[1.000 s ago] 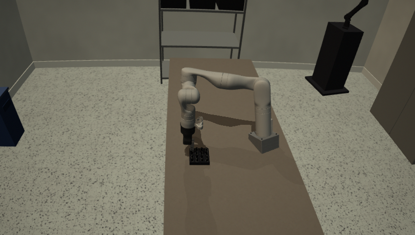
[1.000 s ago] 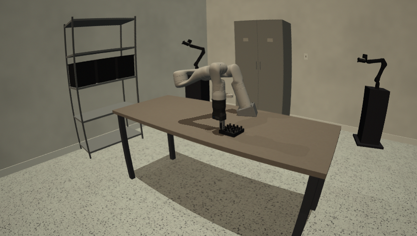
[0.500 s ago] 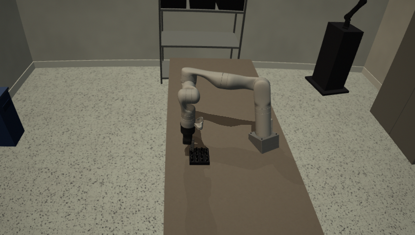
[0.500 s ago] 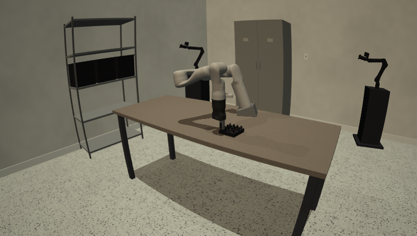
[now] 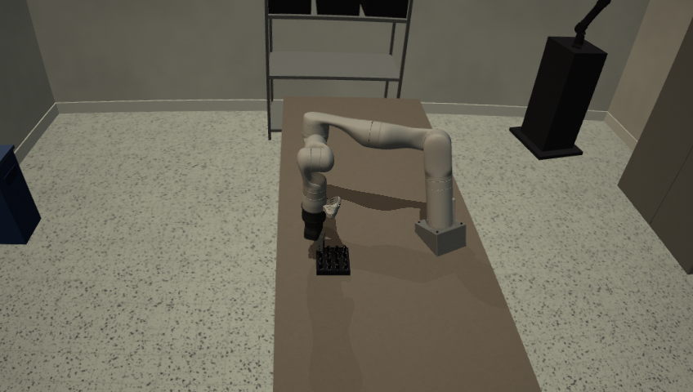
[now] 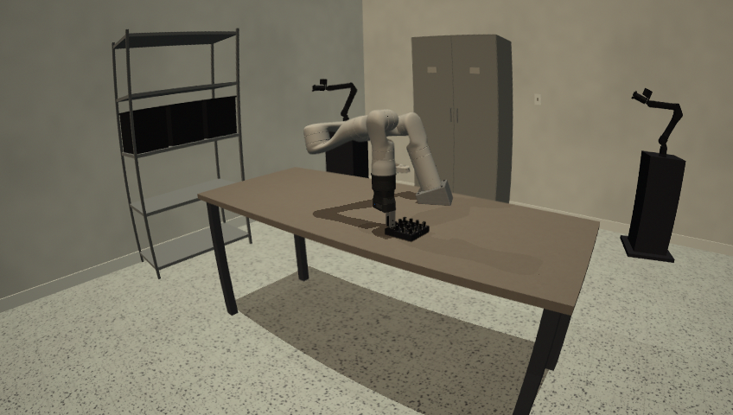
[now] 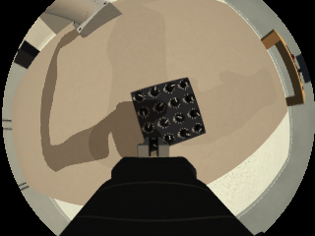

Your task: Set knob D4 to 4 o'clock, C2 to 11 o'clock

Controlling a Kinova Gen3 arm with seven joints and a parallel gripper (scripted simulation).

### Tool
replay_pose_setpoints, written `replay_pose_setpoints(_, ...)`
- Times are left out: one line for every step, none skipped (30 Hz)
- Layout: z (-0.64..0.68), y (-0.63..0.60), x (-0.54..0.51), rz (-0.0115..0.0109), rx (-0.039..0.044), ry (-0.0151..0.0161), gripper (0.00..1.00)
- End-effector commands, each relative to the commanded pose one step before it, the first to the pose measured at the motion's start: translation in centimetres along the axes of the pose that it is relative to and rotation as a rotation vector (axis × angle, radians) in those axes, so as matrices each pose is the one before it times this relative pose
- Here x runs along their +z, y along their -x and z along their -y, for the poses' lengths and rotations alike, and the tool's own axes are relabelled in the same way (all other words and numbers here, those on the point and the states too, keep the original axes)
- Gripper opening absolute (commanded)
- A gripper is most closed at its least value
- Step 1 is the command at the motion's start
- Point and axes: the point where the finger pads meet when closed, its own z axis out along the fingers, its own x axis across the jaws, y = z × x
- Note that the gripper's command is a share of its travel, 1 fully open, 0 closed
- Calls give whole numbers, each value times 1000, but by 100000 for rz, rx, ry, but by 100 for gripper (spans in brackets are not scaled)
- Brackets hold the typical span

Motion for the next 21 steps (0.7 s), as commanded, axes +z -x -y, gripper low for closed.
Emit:
replay_pose_setpoints(-34, -24, -74, -260, 3844, 136, 30)
replay_pose_setpoints(0, 0, 0, 0, 2053, 0, 30)
replay_pose_setpoints(1, 0, 0, 1, 2115, -1, 30)
replay_pose_setpoints(0, 0, 0, 0, 2173, 0, 30)
replay_pose_setpoints(0, 0, 0, 0, 2229, 0, 30)
replay_pose_setpoints(0, 0, 0, 1, 2283, -1, 30)
replay_pose_setpoints(0, 0, 0, 0, 2333, 0, 30)
replay_pose_setpoints(0, 0, 0, 0, 2380, 0, 30)
replay_pose_setpoints(0, 0, 0, 1, 2425, -1, 30)
replay_pose_setpoints(0, 0, 0, 0, 0, 0, 30)
replay_pose_setpoints(0, 0, 0, 0, 0, 0, 30)
replay_pose_setpoints(0, 0, 0, 0, 2466, 0, 30)
replay_pose_setpoints(0, 0, 0, 0, 2503, 0, 30)
replay_pose_setpoints(1, 0, 0, 1, 2538, -1, 30)
replay_pose_setpoints(0, 0, 0, 1, 2568, -1, 30)
replay_pose_setpoints(0, 0, 0, 0, 2595, 0, 30)
replay_pose_setpoints(0, 0, 0, 0, 2619, 0, 30)
replay_pose_setpoints(1, 0, 0, 1, 2639, -1, 30)
replay_pose_setpoints(0, 0, 0, 1, 2655, -1, 30)
replay_pose_setpoints(0, 0, 0, 0, 2667, 0, 30)
replay_pose_setpoints(0, 0, 0, 0, 2675, 0, 30)
